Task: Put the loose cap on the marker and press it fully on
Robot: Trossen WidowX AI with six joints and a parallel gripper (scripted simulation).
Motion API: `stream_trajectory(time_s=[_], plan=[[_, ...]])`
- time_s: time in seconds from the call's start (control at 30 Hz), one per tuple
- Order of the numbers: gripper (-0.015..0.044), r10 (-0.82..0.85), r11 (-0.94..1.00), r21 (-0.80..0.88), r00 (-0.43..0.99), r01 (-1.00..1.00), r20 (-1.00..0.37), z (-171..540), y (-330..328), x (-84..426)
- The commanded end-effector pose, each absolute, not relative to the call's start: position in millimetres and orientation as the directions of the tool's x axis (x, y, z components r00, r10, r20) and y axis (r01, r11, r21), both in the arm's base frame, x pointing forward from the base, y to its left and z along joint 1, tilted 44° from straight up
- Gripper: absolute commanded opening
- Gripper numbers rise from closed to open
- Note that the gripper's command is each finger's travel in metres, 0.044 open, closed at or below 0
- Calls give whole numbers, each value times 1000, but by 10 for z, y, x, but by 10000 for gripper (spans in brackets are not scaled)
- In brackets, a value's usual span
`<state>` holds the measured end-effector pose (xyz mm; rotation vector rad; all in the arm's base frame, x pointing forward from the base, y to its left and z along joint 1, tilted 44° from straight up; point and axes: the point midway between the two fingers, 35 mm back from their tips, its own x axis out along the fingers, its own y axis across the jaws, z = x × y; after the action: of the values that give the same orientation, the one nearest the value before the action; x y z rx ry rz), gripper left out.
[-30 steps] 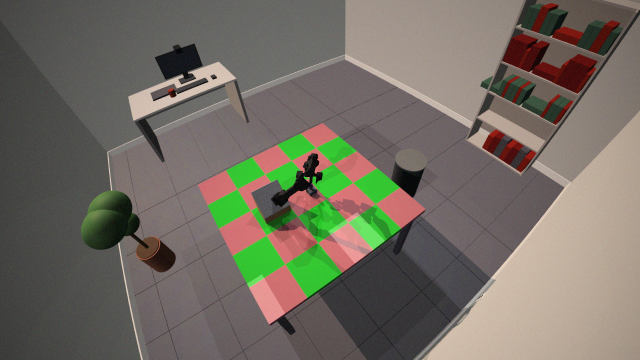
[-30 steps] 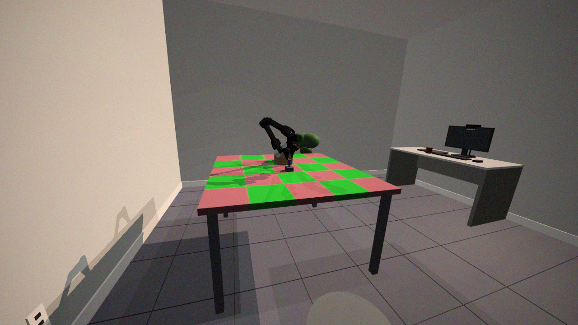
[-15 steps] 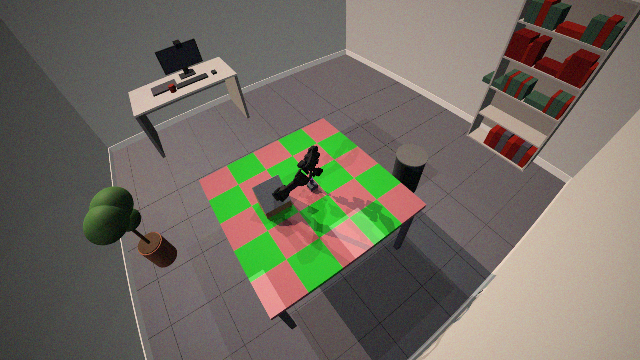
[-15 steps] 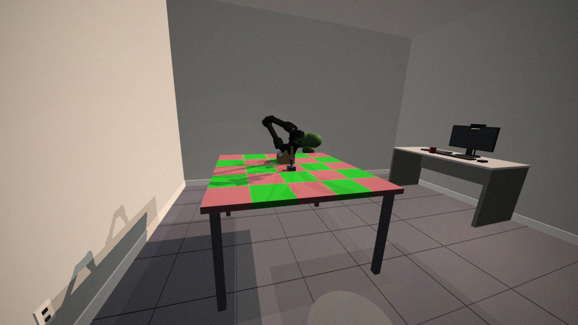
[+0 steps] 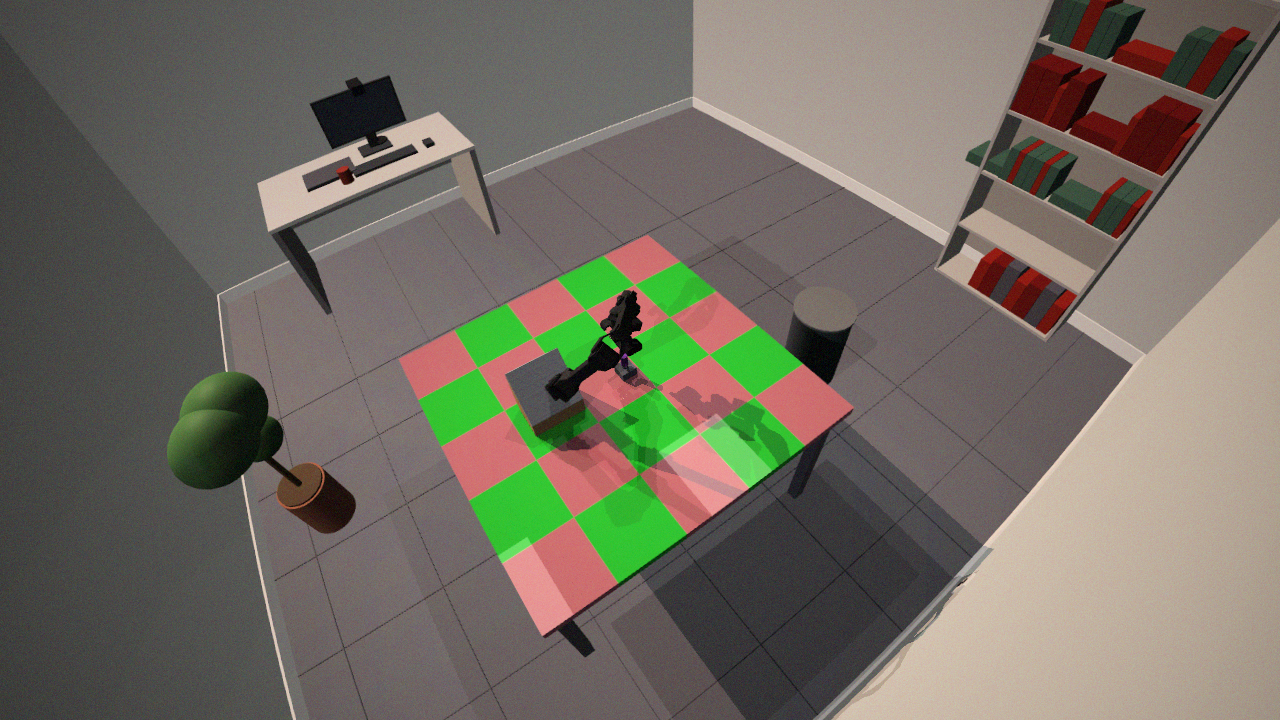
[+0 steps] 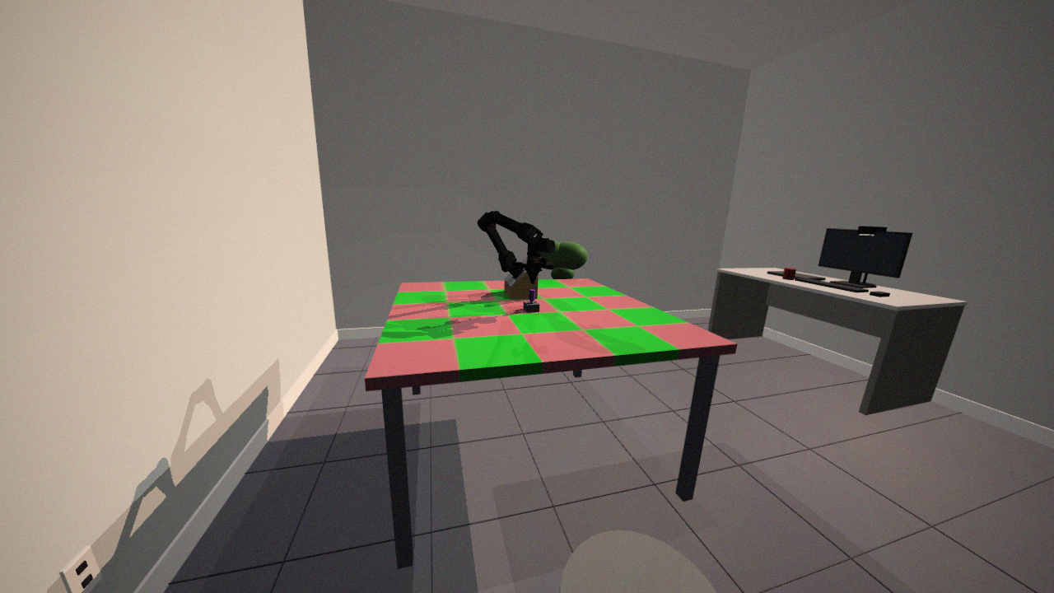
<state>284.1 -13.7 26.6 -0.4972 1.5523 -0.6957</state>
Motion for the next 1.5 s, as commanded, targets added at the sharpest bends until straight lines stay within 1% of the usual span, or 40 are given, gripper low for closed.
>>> stream_trajectory(time_s=[0.0,1.07,1.3,1.47], plan=[[0,-682,717,-689,-103,101,-724,266,-140,2845],[0,-683,716,-691,-103,102,-723,-32,-416,2816],[0,-678,720,-686,-98,107,-728,16,-361,2831],[0,-676,723,-683,-99,104,-731,478,92,2919]])
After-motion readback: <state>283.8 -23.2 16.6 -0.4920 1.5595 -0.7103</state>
